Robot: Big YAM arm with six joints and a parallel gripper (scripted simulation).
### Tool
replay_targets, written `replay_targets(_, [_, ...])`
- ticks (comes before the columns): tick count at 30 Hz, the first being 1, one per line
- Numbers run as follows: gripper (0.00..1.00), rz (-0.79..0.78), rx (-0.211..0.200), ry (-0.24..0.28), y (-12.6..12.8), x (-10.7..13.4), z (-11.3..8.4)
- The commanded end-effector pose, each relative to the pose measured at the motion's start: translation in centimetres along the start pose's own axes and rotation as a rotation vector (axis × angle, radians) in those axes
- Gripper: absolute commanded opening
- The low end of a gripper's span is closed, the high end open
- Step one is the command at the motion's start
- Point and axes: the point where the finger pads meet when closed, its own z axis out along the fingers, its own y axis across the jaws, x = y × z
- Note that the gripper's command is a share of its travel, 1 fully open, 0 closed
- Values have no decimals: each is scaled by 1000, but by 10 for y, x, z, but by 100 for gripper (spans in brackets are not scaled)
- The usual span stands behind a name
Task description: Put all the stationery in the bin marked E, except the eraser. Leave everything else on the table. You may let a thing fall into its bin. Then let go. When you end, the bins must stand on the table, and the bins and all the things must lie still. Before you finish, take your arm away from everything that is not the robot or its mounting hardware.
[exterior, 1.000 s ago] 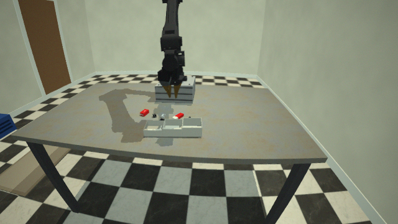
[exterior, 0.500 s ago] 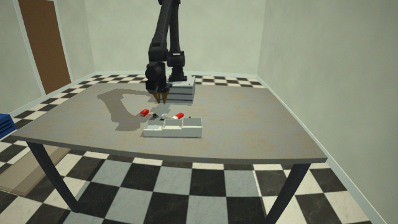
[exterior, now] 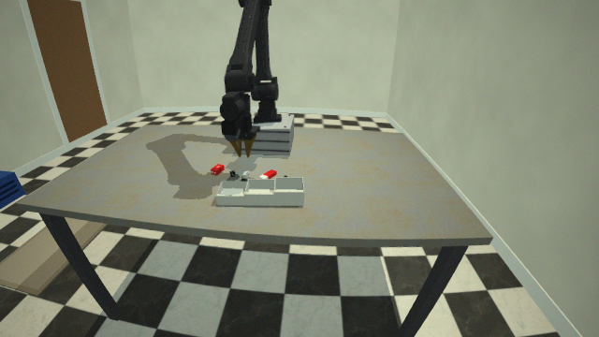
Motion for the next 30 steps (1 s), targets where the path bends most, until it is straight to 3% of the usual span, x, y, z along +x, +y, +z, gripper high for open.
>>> replay_targets(1, [28,-13,-3,-13,2,-9,0])
replay_targets(27, [28,-12,-3,-9,4,-5,3])
replay_targets(30, [28,-12,-3,-3,2,-1,16])
